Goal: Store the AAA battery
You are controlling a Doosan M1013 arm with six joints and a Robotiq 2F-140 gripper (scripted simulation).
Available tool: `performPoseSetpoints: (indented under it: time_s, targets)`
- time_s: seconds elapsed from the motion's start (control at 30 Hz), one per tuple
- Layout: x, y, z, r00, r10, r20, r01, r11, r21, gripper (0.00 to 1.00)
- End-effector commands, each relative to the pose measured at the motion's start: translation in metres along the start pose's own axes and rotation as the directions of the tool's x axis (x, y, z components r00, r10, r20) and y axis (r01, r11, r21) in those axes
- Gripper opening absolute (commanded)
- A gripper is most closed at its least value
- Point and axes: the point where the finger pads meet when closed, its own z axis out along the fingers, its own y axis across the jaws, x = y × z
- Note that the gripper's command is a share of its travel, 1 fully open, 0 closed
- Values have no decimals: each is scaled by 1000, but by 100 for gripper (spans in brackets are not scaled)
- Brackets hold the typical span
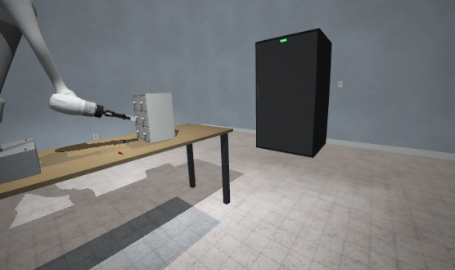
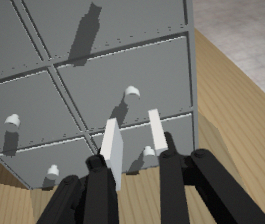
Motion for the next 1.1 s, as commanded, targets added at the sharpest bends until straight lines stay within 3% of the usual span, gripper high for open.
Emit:
performPoseSetpoints:
  time_s: [0.0,0.27,1.07]
  targets:
    - [1,0,12,1000,0,0,0,1000,0,20]
    - [1,0,23,1000,0,0,0,1000,0,20]
    - [1,0,24,1000,0,0,0,1000,0,20]
